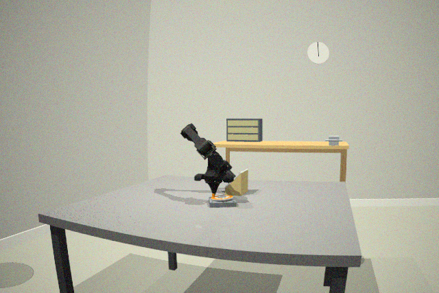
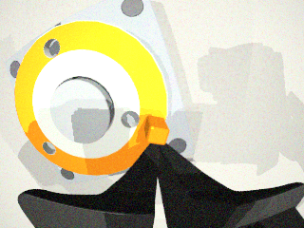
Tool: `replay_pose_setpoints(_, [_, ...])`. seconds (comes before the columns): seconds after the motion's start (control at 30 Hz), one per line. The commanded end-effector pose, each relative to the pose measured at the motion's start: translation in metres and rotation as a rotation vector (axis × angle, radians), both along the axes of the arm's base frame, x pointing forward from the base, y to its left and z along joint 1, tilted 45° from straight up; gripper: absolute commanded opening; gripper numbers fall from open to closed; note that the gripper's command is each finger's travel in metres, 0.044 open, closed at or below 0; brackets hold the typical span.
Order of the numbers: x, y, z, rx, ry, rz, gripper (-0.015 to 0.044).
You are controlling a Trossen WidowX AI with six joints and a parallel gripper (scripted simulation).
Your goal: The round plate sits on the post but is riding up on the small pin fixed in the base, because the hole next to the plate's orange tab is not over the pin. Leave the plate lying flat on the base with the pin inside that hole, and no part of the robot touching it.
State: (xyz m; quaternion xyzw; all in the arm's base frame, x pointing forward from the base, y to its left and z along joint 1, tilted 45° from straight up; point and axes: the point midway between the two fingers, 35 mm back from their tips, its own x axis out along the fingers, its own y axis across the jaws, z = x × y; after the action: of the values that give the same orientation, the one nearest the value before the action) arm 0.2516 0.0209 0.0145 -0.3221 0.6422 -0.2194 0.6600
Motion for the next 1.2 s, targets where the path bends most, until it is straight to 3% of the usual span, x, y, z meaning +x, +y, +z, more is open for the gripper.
replay_pose_setpoints(0.0, [0.007,0.001,0.002,0.0,-0.009,0.004,0.0])
replay_pose_setpoints(1.17, [0.046,0.012,-0.002,0.001,-0.011,0.004,0.0])
